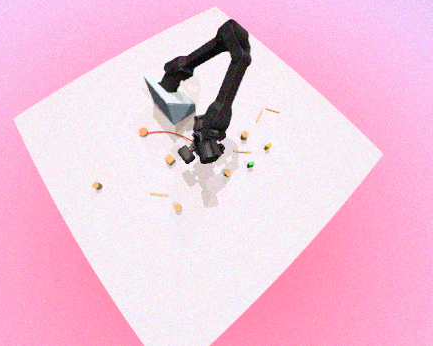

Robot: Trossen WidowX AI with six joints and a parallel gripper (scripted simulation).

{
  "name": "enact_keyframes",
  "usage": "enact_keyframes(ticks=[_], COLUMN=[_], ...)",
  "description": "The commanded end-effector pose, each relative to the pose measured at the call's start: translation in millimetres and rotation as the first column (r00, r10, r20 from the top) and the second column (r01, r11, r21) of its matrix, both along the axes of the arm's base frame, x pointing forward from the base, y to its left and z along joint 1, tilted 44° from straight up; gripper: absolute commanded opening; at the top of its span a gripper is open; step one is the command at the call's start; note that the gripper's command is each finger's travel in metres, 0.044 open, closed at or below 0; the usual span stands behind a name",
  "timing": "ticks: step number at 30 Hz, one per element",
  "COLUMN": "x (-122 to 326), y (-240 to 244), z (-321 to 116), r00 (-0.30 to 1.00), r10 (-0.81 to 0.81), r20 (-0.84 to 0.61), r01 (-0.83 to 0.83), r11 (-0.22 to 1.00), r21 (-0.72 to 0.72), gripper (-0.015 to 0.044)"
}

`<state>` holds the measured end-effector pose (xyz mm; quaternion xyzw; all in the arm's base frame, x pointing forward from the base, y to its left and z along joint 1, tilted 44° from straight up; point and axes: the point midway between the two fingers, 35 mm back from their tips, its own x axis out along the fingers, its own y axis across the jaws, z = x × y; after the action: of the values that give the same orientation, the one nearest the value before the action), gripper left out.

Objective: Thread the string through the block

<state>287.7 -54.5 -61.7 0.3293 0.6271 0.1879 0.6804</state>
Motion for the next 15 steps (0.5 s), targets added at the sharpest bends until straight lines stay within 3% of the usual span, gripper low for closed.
enact_keyframes(ticks=[1, 15], x=[1.9, -2.0], y=[-7.7, -19.1], z=[6.5, 20.0], r00=[1.0, 1.0], r10=[-0.001, 0.0], r20=[0.013, 0.013], r01=[0.001, 0.0], r11=[1.0, 1.0], r21=[-0.009, -0.009], gripper=[0.0, 0.0])
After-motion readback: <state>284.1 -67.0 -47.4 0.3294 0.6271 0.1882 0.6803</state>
